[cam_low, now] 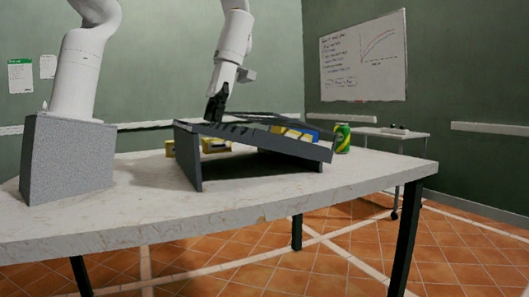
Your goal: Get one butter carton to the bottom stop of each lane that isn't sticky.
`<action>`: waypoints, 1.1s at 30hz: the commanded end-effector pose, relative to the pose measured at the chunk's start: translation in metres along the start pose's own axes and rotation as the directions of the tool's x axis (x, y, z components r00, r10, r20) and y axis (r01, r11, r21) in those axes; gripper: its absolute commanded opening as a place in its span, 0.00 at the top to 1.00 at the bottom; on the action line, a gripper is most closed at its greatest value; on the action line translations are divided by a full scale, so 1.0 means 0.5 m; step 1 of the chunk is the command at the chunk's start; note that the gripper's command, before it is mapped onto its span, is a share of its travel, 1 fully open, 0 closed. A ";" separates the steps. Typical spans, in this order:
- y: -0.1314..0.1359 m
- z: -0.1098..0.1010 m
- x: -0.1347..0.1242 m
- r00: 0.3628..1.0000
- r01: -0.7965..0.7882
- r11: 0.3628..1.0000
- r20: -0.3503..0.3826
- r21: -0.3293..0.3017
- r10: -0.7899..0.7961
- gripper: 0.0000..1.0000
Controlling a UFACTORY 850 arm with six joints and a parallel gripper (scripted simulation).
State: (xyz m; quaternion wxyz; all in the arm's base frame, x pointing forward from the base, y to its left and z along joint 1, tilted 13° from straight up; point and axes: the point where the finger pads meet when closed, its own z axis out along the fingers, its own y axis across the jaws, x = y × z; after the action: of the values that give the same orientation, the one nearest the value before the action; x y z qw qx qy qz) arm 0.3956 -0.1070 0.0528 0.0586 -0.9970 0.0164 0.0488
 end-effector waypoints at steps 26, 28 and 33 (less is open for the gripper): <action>0.000 -0.001 0.001 1.000 0.000 1.000 -0.001 0.000 0.000 0.13; 0.000 -0.001 0.001 1.000 0.000 1.000 -0.001 0.000 0.000 0.13; 0.000 -0.001 0.001 1.000 0.000 1.000 -0.001 0.000 0.000 0.11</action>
State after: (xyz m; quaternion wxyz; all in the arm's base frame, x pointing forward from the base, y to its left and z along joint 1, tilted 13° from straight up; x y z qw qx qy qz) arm 0.3956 -0.1070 0.0528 0.0586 -0.9970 0.0164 0.0488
